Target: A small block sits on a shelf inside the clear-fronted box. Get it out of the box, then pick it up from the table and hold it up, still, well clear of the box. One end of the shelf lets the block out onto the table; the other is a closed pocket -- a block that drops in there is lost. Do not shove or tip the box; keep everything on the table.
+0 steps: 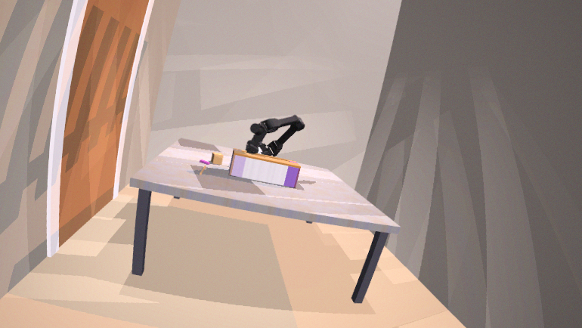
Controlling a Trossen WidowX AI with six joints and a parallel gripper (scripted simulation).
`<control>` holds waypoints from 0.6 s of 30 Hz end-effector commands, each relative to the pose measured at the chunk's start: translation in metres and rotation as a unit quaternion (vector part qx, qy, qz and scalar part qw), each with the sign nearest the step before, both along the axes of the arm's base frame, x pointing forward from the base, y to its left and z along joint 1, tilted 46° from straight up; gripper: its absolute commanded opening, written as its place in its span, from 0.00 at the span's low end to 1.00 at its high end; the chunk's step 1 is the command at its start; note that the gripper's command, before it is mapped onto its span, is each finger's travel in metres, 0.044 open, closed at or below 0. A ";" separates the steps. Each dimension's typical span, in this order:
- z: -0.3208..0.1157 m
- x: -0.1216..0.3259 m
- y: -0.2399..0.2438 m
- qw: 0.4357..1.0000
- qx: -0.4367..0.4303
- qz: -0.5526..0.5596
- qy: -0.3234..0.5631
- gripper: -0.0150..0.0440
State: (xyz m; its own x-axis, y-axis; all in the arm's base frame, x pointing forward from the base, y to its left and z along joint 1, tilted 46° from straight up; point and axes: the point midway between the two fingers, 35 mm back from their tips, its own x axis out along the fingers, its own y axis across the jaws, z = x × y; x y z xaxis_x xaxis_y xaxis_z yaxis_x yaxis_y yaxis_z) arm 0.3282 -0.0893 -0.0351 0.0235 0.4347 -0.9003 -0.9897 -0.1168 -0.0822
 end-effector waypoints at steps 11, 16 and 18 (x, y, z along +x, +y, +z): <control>0.012 0.005 -0.033 1.000 -0.003 0.000 -0.001 0.93; 0.038 0.003 -0.056 1.000 -0.001 -0.001 0.001 0.93; 0.038 0.003 -0.056 1.000 -0.001 -0.001 0.001 0.93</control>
